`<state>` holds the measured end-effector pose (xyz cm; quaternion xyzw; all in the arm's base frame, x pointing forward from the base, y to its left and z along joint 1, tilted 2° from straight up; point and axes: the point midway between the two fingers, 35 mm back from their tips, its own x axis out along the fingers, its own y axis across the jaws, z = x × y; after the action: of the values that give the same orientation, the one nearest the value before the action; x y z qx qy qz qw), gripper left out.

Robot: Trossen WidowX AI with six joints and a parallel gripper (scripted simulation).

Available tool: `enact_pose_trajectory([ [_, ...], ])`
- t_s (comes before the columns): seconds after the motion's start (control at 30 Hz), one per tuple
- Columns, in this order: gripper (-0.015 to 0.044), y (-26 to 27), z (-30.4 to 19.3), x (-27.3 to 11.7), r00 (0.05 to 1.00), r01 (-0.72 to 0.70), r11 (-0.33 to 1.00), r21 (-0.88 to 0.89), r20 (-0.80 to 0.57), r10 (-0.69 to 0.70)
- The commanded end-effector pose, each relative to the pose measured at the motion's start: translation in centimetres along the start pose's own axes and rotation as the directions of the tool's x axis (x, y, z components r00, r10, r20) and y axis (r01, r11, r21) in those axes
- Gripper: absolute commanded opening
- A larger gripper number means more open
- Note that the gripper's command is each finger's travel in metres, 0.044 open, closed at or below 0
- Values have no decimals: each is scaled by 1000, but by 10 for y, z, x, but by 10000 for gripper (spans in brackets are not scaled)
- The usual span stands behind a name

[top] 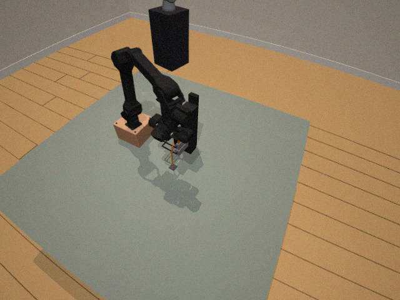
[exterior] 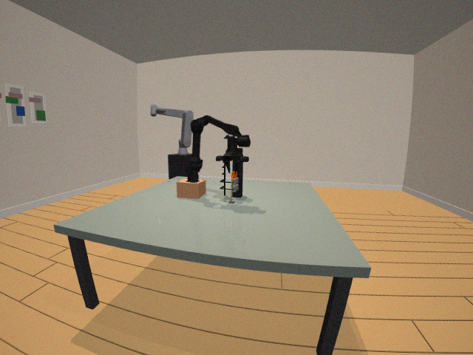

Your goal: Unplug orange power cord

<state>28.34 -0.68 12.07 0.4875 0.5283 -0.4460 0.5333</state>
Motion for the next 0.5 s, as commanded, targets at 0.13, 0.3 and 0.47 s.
enact_pose_trajectory([
  [0.13,160,1,-7,0,1000,6,1000,-11,4,-6],
  [0.3,160,1,-16,0,1000,6,1000,-11,3,-6],
  [0.47,160,1,-24,0,1000,6,1000,-11,3,-6],
])
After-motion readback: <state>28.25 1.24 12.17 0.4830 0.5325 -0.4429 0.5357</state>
